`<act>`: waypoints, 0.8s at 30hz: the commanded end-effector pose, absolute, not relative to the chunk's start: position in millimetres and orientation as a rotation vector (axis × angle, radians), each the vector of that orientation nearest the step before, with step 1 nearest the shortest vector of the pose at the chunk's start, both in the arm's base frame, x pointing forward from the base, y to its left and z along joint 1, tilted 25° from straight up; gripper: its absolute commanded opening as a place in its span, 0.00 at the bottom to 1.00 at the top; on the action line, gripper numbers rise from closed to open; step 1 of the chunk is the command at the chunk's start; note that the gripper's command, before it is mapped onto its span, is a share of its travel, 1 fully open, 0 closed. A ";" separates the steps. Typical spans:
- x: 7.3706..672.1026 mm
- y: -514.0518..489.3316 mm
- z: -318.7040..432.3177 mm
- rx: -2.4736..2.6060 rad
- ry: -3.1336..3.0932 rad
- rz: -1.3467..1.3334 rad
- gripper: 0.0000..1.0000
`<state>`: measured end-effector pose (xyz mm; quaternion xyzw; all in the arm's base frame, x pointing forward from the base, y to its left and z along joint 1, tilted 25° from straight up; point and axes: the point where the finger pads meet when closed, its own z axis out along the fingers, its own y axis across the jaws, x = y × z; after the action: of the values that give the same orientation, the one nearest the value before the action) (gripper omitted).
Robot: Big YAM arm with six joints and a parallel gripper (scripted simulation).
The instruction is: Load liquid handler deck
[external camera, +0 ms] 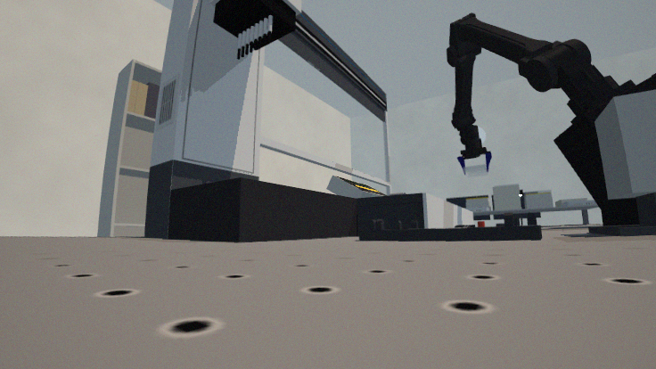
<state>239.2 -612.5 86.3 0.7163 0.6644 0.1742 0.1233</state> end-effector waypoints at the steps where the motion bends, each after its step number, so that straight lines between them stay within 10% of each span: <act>1: 225.6 -636.3 142.3 2.025 1.891 0.427 0.00; 24: 210.1 -635.3 174.3 2.025 1.892 0.424 0.00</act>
<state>225.1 -613.7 117.5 0.7162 0.6645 0.1752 0.1218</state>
